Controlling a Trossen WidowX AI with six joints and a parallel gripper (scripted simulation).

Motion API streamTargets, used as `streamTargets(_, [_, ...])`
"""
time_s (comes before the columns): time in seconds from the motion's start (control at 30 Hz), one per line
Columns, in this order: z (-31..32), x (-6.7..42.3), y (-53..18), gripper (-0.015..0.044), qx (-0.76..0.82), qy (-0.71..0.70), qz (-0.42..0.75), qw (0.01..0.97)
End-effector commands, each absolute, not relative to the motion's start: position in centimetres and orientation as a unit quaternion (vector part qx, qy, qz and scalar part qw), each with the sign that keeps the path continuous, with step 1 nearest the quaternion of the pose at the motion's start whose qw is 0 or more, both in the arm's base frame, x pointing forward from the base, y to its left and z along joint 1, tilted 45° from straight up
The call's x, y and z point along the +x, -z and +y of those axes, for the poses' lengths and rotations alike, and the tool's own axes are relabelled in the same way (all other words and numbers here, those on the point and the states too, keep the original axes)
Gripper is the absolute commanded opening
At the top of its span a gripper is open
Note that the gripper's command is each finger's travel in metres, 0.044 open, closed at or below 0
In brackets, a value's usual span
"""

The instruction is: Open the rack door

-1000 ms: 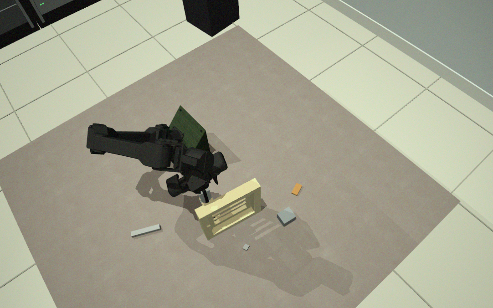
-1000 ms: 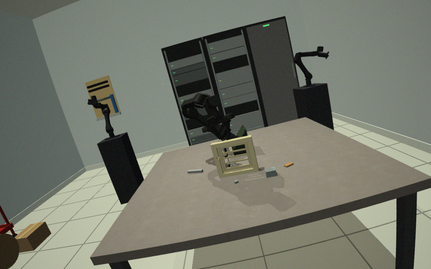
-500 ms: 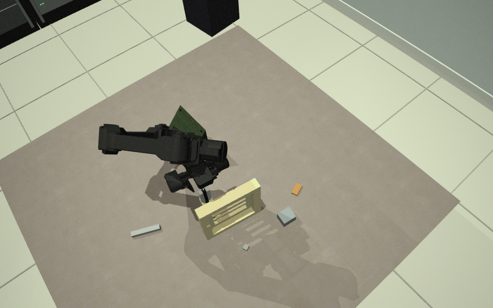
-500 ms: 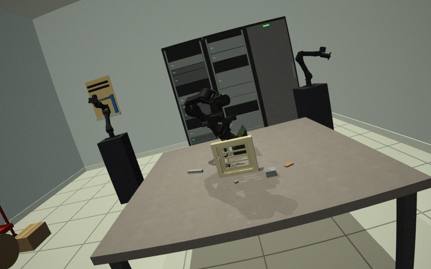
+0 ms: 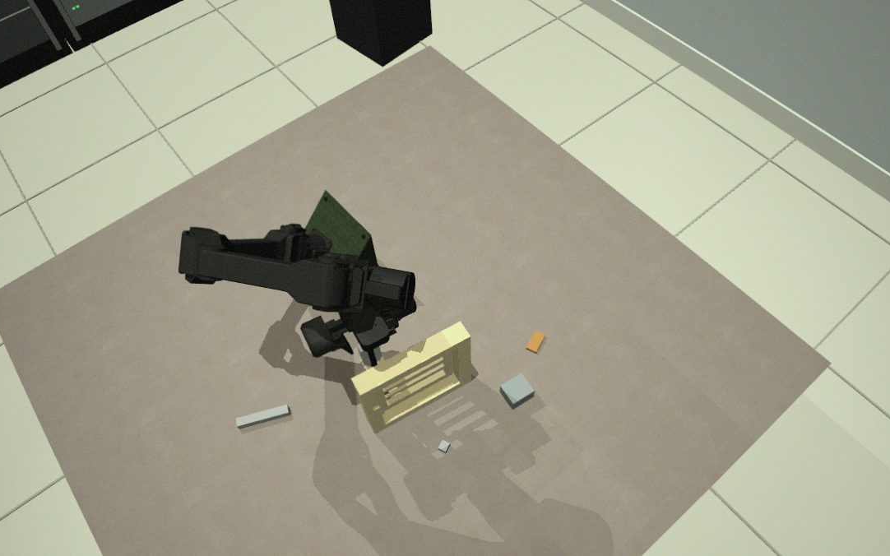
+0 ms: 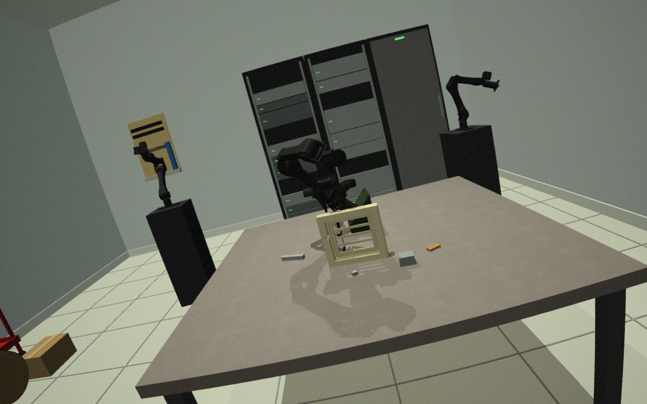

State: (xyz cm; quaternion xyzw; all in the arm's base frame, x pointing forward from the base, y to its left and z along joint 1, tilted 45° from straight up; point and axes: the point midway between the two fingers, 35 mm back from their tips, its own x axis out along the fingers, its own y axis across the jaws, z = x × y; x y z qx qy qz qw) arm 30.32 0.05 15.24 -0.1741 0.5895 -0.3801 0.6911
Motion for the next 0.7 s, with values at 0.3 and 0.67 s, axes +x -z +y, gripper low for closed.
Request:
streamTargets(0.3, [-1.4, 30.3, -13.7, 0.0286, -0.171, 0.378, 0.610, 0.675])
streamTargets(0.67, [-2.7, 30.2, -12.5, 0.0286, -0.167, 0.376, 0.626, 0.662])
